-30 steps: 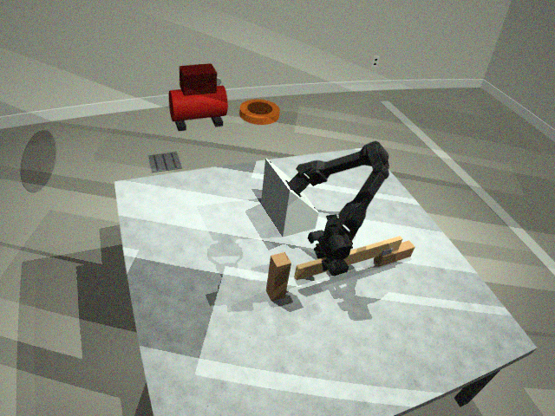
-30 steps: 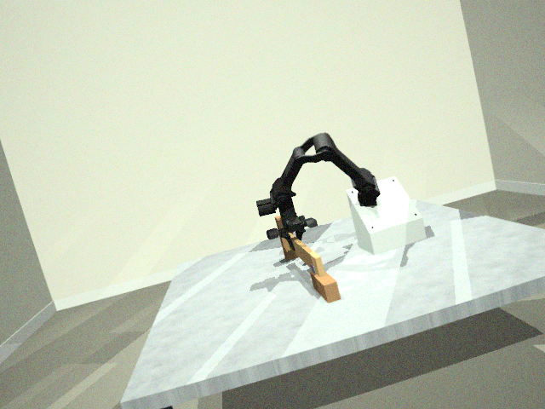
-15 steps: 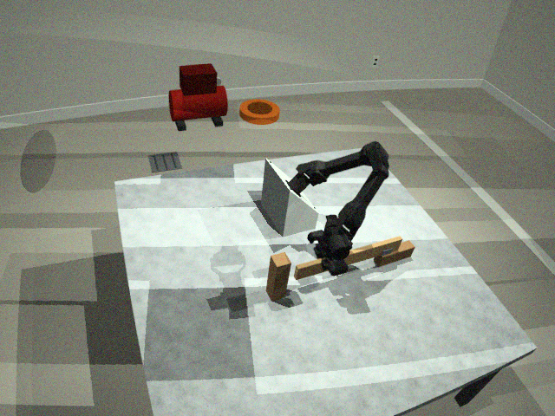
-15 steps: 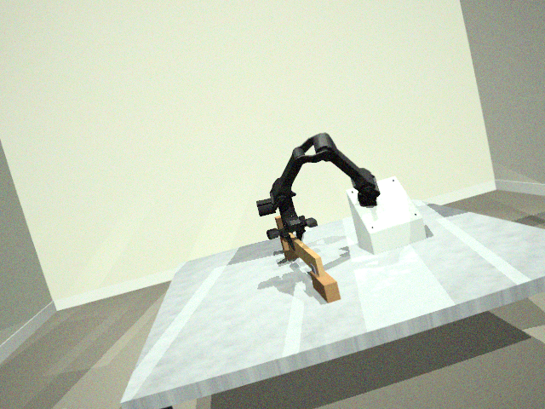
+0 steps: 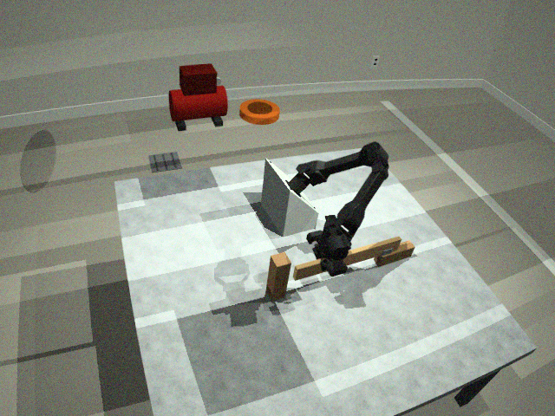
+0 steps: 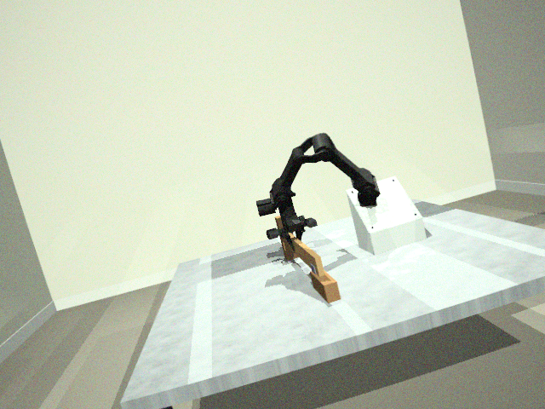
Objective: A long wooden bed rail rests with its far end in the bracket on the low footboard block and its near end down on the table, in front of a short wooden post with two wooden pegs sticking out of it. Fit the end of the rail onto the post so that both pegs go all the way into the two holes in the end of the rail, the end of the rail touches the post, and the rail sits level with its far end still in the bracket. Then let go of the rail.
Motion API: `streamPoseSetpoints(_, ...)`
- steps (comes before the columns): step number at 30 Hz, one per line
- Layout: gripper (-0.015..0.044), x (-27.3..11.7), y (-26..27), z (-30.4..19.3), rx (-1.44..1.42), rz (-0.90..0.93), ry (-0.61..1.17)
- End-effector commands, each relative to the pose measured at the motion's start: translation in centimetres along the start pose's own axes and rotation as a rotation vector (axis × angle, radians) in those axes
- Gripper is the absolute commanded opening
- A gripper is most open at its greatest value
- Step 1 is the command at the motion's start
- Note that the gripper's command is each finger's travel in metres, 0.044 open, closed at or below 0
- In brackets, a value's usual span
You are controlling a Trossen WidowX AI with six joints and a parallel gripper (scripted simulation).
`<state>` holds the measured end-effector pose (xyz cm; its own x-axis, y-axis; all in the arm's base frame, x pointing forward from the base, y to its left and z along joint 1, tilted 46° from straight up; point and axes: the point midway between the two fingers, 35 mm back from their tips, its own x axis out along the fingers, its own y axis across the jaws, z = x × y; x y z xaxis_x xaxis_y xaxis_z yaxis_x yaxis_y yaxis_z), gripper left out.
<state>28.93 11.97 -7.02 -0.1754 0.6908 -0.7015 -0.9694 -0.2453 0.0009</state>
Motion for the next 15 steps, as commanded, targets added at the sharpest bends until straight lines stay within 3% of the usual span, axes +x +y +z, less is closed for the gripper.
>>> streamPoseSetpoints(1,0.0,-0.2,-0.05,-0.24,0.0,-0.003,0.001)
streamPoseSetpoints(15,0.0,-0.29,-0.05,-0.64,0.0,-0.003,0.001)
